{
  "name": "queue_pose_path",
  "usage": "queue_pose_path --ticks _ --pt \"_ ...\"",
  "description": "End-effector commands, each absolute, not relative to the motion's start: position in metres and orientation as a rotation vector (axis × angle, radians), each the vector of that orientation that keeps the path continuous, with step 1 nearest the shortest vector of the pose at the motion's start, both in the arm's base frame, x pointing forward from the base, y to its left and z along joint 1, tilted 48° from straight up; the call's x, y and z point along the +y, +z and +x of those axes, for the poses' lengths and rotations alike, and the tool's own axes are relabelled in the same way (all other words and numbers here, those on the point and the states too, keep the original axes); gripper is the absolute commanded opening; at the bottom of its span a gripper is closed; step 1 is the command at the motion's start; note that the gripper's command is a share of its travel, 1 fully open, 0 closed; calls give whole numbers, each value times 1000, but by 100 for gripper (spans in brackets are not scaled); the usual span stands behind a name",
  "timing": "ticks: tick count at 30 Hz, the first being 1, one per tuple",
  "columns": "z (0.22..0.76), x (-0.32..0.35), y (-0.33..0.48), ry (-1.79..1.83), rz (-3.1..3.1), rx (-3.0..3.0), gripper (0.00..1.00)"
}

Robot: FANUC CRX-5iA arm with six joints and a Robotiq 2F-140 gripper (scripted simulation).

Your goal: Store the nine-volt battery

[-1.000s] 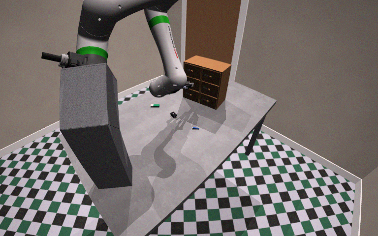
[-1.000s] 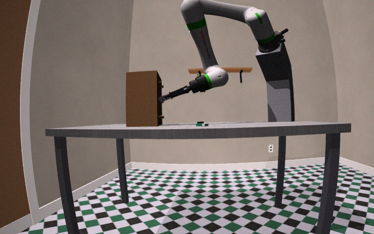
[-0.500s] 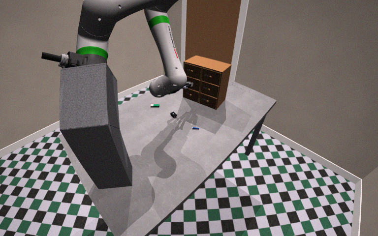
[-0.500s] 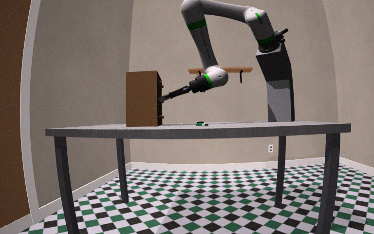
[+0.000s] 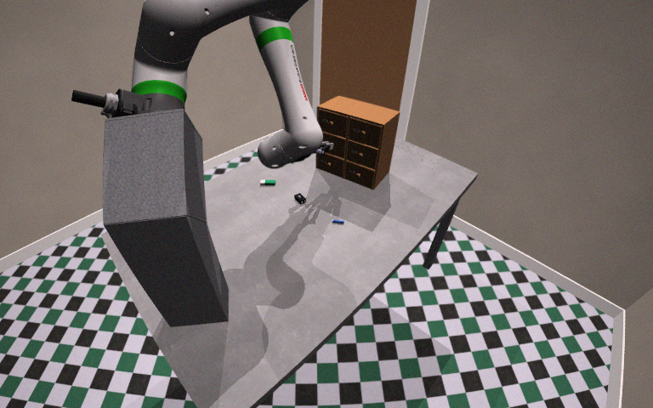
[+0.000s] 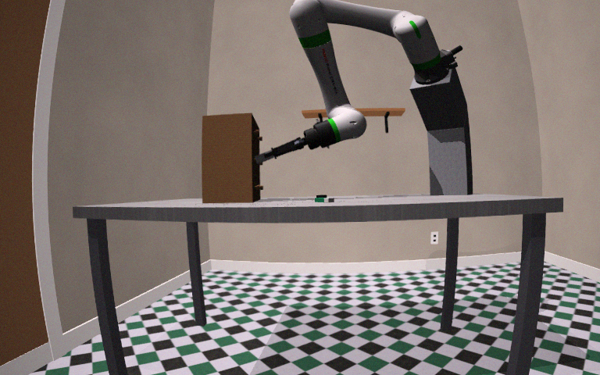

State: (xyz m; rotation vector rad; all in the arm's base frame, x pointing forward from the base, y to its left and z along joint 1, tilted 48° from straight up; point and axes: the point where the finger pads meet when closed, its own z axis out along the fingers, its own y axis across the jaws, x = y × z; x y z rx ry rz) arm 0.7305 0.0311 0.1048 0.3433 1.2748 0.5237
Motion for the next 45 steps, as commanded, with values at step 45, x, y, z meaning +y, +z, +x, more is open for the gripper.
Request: queue_pose_path --ticks 45 --pt "694 37 82 524 343 1275 8"
